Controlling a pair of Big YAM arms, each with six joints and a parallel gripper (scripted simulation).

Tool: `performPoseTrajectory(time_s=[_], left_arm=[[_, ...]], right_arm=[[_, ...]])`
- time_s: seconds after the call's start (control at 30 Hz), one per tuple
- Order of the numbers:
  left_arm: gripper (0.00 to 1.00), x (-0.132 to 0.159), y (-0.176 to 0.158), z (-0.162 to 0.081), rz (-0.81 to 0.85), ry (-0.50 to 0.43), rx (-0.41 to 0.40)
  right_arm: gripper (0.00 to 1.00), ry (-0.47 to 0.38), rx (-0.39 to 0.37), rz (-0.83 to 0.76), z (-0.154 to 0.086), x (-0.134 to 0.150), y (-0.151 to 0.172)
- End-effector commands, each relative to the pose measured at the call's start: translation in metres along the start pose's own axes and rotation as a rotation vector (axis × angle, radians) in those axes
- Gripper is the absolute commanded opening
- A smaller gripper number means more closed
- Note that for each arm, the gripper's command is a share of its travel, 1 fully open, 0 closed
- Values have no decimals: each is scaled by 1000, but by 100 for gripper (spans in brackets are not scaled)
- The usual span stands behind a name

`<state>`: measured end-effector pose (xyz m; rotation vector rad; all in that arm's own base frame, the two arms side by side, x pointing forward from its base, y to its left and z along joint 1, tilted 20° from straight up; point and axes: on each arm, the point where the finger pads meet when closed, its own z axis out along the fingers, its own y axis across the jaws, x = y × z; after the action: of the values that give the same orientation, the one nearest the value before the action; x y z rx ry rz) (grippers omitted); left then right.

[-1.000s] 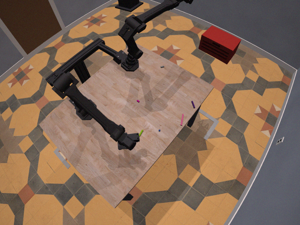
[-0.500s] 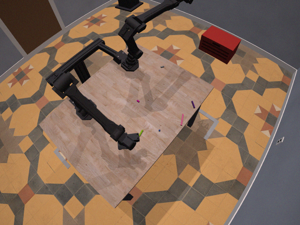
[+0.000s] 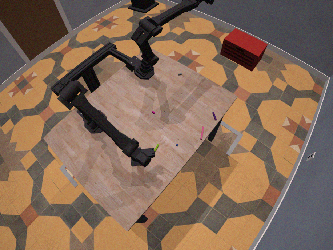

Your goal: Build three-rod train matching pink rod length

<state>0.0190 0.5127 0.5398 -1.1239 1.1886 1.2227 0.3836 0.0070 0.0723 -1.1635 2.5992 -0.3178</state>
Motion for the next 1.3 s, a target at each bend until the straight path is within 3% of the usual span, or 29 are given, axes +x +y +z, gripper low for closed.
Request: performPoseTrajectory(time_s=[0.0,0.63,1.27], left_arm=[[100,-11,7,-7,-15,-32,-17],[100,-11,7,-7,-15,-32,-17],[100,-11,7,-7,-15,-32,-17]], right_arm=[[23,-27,21,-15,-4,-14,-11],[23,-4,3,-8,17,-2,-3],[23,-5,3,-9,23,0,-2]])
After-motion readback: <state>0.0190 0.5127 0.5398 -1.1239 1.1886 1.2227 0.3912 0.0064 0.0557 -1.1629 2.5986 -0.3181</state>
